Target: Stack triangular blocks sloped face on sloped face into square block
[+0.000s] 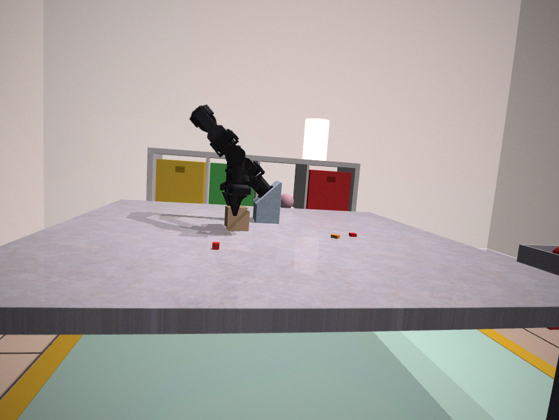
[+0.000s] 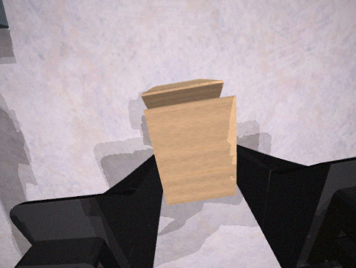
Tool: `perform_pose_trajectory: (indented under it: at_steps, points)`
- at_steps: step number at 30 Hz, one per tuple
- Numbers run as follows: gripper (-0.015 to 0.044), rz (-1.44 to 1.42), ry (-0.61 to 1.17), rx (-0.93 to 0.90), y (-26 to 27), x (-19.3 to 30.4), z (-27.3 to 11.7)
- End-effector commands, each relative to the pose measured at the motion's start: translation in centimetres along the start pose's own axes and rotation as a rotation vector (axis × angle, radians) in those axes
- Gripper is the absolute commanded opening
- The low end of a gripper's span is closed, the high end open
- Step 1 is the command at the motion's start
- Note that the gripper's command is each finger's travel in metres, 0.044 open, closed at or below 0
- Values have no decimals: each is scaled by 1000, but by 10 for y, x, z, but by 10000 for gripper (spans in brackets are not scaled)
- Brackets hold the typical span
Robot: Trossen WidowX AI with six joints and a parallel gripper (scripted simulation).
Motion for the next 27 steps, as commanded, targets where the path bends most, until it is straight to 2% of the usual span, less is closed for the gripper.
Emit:
perform_pose_trajectory:
  at_steps: [1, 27]
  points:
    - [0, -8, 3, -4, 2, -2, 4]
    - [0, -7, 3, -4, 2, -4, 9]
Point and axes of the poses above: the point midway between the two fingers, 35 mm back from their tips, its own z axis out along the fingers, its own y axis across the jaws, x = y × z, the point moved 8 cm from there along -z, back along the fingers, and after that the axes turned 4 degrees about z, right-handed, at the moved point
